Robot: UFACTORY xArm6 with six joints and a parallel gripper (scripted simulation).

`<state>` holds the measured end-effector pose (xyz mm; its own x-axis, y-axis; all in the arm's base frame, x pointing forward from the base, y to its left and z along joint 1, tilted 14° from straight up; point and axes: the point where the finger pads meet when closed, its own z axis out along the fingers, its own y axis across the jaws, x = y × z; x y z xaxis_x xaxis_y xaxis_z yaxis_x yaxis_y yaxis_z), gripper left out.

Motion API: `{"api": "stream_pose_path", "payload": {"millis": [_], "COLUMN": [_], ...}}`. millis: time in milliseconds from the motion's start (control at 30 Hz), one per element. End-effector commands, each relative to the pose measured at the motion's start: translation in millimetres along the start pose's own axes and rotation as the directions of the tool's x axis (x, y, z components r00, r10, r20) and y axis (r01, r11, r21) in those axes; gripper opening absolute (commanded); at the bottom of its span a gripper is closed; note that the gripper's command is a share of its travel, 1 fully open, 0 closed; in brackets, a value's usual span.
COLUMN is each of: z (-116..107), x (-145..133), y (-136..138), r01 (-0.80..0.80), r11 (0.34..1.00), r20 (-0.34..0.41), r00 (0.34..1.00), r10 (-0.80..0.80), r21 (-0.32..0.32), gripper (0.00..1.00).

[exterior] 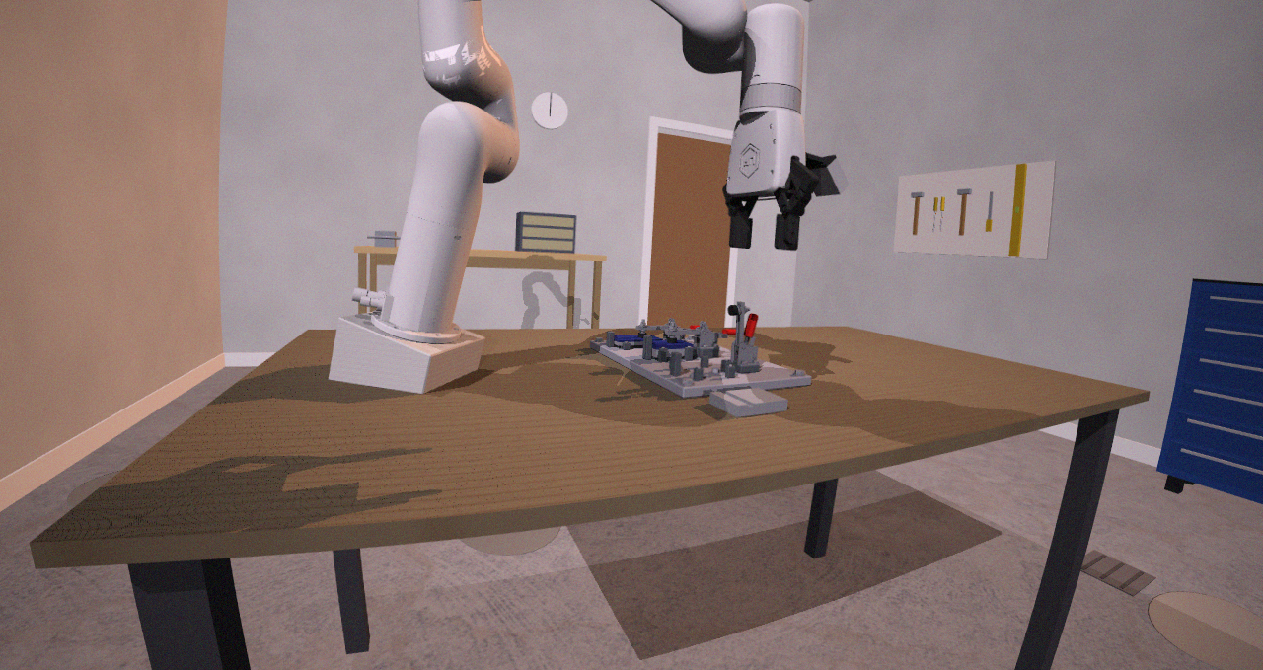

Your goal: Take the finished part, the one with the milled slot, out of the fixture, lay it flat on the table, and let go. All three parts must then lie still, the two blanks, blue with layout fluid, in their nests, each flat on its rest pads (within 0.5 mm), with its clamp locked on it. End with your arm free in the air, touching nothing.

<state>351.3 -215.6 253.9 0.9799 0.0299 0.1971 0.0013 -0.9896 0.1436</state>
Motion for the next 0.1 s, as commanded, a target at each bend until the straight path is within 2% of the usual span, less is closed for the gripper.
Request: {"api": "stream_pose_path", "payload": {"millis": [0, 67], "z": [-1.5, -1.5], "x": [1.1, 1.1], "y": [0.7, 0.7], "r01": [0.000, 0.000], "r11": [1.000, 1.000], "r20": [-0.004, -0.004], "r00": [1.000, 1.000], "r10": [0.000, 0.000], "r21": [-0.002, -0.002], "gripper": [0.95, 0.95]}}
